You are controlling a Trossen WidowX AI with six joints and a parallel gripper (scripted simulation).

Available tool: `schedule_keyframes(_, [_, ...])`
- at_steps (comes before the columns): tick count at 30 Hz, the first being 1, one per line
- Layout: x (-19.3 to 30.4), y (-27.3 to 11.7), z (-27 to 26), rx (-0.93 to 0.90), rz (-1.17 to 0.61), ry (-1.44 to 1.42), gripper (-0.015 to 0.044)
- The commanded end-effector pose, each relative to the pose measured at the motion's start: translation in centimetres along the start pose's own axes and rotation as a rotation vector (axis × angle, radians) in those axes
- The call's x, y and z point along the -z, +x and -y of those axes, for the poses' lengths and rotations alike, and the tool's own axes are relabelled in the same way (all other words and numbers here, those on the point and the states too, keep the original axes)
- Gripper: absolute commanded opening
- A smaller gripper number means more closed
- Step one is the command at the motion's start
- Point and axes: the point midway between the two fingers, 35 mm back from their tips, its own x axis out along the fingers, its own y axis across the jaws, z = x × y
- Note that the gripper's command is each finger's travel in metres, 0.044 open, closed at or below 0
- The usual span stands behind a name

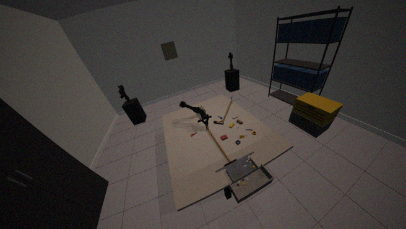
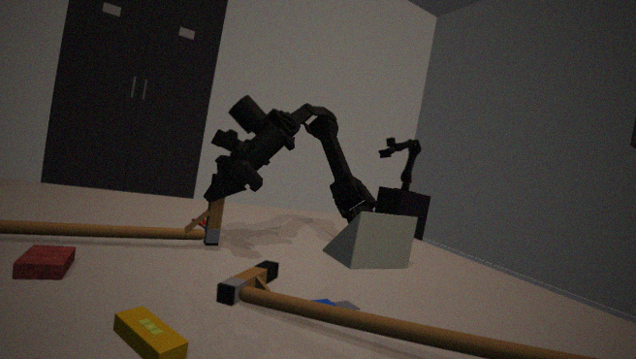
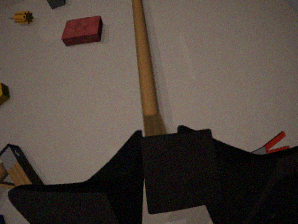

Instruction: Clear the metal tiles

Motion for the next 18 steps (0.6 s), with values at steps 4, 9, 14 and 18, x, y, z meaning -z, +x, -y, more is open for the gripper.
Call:
schedule_keyframes(4, [0.9, -0.7, 0.0, 0.001, 0.009, 0.011, 0.0])
schedule_keyframes(9, [1.6, -1.1, 0.0, 0.001, 0.01, 0.01, 0.0])
schedule_keyframes(14, [2.4, -1.4, 0.0, 0.001, 0.011, 0.01, 0.0])
schedule_keyframes(18, [3.0, -1.7, 0.0, 0.001, 0.011, 0.009, 0.0])
